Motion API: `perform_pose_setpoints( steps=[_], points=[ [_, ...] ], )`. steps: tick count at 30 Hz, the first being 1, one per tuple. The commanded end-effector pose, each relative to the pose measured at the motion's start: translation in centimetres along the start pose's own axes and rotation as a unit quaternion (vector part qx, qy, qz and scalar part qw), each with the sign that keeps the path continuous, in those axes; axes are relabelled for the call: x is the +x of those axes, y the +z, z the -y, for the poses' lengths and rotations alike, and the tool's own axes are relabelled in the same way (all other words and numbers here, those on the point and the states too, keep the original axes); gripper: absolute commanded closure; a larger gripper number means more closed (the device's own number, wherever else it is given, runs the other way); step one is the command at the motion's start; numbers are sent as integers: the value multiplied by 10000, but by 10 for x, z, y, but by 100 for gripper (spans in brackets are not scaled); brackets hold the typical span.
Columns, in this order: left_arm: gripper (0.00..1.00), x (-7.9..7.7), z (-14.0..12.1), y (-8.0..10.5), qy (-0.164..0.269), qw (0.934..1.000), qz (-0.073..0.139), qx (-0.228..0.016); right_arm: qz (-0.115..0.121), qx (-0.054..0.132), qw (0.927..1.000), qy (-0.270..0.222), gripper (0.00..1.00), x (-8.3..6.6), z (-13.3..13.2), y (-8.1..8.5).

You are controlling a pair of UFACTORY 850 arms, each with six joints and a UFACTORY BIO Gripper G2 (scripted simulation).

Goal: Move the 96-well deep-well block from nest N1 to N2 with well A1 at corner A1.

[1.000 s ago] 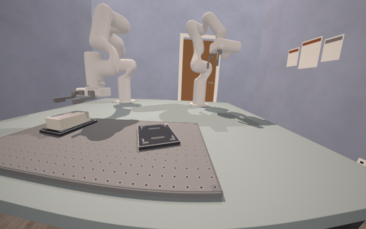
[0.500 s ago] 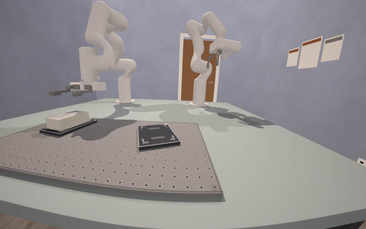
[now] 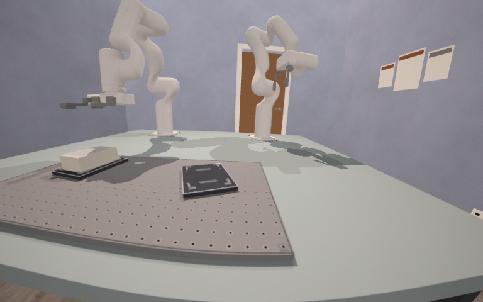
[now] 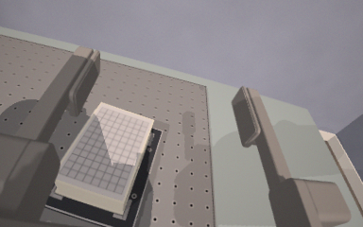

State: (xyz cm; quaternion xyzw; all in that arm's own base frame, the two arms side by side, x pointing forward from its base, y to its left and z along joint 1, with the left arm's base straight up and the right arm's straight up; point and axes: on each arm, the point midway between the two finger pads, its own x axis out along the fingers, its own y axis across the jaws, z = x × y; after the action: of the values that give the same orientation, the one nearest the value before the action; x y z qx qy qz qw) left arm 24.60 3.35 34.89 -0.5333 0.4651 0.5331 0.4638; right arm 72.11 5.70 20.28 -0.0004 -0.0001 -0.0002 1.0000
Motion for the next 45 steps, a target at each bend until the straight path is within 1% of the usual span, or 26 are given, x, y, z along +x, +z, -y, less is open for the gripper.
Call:
perform_pose_setpoints(
  steps=[1, 16, 18, 24, 45],
  points=[
    [0, 0, 0, 0, -7, 10000, 2, 1, 9, 5, 10000, 2, 63, -5, 7, 14],
    [0, 0, 0, 0, -7, 10000, 2, 1, 9, 4, 10000, 2, 63, -31, 43, 75],
    [0, 0, 0, 0, -7, 10000, 2, 1, 9, 4, 10000, 2, 63, -31, 43, 75],
    [0, 0, 0, 0, -7, 10000, 2, 1, 9, 4, 10000, 2, 63, -40, 57, 98],
    [0, 0, 0, 0, -7, 10000, 2, 1, 9, 4, 10000, 2, 63, -40, 57, 98]
  ],
)
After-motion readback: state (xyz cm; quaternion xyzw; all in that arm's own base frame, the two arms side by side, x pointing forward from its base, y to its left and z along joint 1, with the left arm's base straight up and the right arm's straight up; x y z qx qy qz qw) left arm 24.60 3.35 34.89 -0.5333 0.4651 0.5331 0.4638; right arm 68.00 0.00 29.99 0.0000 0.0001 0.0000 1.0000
